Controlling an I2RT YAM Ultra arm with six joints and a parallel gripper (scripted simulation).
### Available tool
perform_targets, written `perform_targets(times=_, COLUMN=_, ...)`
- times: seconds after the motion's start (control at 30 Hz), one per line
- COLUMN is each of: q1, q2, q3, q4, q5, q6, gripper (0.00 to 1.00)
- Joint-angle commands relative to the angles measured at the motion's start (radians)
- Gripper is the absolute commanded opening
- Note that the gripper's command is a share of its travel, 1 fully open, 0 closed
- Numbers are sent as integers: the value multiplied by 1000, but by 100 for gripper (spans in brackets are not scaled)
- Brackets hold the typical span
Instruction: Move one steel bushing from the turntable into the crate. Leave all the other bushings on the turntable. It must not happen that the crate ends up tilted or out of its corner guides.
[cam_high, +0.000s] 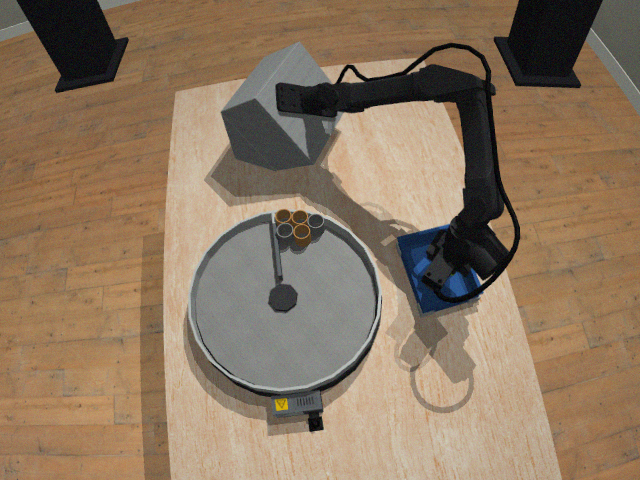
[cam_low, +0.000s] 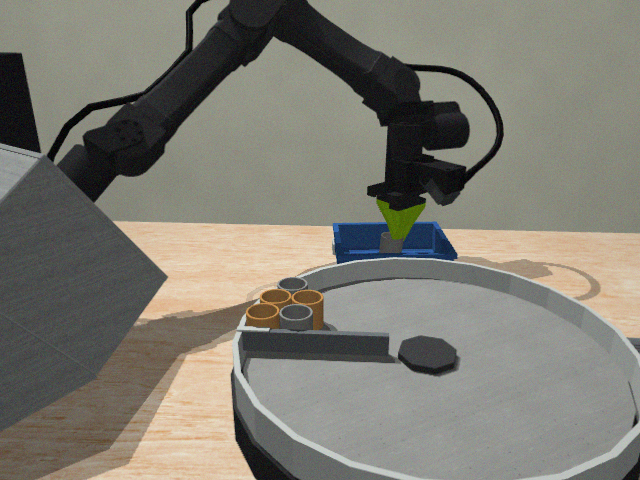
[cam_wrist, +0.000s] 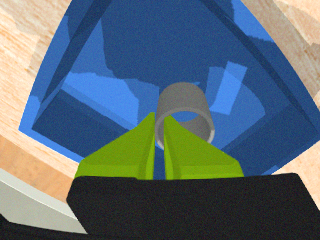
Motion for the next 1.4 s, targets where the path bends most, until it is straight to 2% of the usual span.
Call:
perform_targets(times=0.0, q1=-12, q2=-17, q3=-4, q4=18, q5=18, q6=9, gripper=0)
perform_targets(times=1.17, q1=-12, q2=-17, q3=-4, q4=6, q5=18, q6=7, gripper=0)
perform_targets(times=1.37, q1=2, q2=-29, q3=-23, q4=23, q5=20, q6=11, gripper=0)
